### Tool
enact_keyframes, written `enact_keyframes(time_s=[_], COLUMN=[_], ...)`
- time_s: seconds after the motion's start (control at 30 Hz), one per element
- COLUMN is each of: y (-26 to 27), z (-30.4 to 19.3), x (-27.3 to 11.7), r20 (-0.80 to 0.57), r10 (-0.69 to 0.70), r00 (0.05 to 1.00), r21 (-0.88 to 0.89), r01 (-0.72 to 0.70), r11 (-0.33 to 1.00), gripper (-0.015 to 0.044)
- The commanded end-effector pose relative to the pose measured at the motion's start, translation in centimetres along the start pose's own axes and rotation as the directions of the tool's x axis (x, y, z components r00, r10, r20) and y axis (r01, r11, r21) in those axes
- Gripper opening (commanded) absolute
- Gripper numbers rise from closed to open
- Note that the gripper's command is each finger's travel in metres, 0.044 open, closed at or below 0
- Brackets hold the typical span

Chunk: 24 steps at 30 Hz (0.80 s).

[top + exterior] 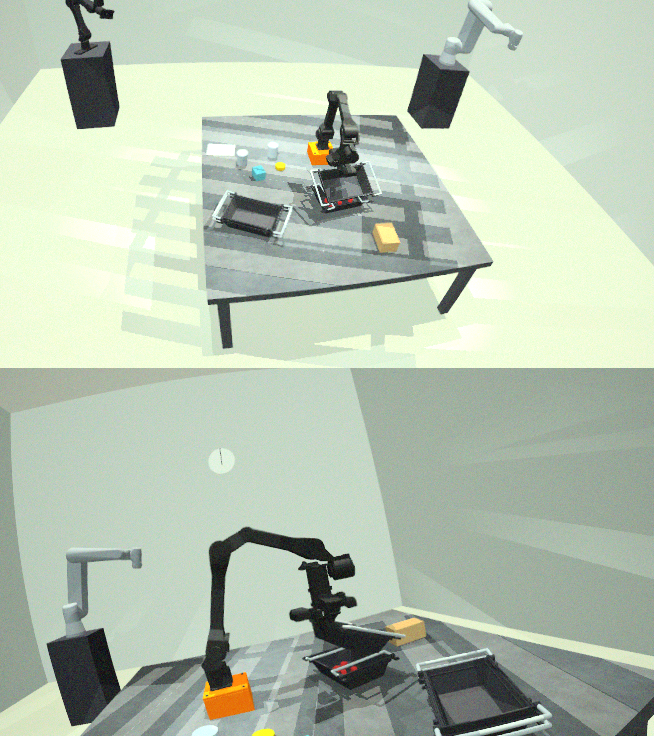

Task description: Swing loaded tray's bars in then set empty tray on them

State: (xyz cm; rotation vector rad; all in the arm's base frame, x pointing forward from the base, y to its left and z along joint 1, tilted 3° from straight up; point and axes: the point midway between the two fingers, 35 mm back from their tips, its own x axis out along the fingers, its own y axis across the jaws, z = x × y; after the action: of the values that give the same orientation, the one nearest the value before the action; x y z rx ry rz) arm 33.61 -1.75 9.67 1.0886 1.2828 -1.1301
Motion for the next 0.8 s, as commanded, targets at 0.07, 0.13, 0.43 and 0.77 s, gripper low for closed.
enact_keyframes(time_s=[0.07,0.13,0.43,0.77], y=[0.1,0.1,-0.4,-1.0], z=[0.0,0.0,0.0,0.0], x=[0.8,1.1,1.3,1.8], r20=[0.001,0.001,0.001,0.001], r10=[0.011,0.011,0.010,0.010], r00=[1.000,1.000,1.000,1.000], r21=[-0.004,-0.004,-0.004,-0.004], r01=[-0.011,-0.011,-0.010,-0.010], r11=[1.000,1.000,1.000,1.000], gripper=[0.0000,0.0000,0.0000,0.0000])
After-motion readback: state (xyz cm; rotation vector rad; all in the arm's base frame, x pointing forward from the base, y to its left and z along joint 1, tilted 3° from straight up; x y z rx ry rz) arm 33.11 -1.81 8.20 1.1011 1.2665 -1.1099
